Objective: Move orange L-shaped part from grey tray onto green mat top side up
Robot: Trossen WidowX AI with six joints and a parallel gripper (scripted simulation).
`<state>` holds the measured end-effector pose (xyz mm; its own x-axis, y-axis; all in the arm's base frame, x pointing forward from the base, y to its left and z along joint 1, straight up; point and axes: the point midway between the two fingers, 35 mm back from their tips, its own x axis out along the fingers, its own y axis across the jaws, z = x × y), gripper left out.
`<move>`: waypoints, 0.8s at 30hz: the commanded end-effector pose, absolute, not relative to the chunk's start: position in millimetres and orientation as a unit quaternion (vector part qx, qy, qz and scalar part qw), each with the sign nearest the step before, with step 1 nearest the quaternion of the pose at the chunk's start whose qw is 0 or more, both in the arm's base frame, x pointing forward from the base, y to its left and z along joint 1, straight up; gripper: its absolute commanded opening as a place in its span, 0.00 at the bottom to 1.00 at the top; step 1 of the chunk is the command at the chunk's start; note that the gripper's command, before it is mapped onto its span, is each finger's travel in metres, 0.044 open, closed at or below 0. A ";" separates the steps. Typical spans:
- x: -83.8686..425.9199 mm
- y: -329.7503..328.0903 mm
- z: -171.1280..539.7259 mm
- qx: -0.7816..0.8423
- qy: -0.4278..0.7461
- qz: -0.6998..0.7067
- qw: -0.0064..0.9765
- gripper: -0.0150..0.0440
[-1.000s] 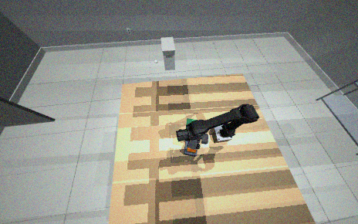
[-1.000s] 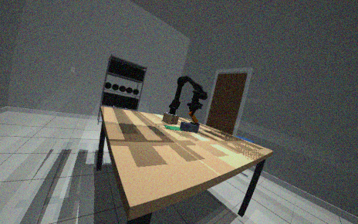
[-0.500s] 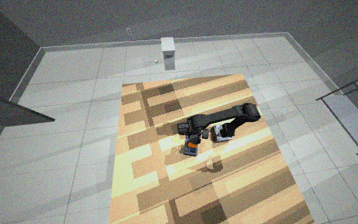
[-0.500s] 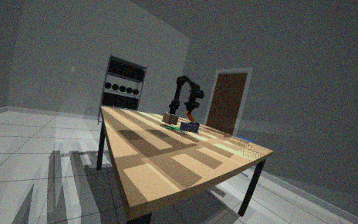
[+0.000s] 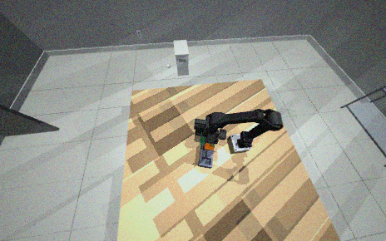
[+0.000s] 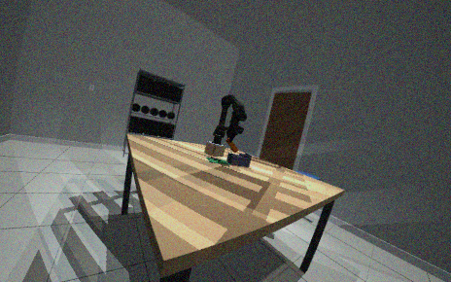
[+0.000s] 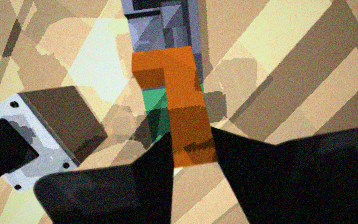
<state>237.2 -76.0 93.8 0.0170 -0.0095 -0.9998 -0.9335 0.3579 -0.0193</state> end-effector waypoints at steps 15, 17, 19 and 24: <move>203.9 -138.6 94.2 -0.409 0.579 0.393 0.585 0.25; 202.7 -140.5 94.2 -0.409 0.579 0.393 0.585 0.25; 202.7 -140.6 93.9 -0.409 0.579 0.393 0.585 0.25; 202.9 -140.7 88.9 -0.409 0.579 0.393 0.585 0.25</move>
<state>203.4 -139.9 92.6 0.0199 -0.0150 -0.9997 -0.9332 0.3585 -0.0239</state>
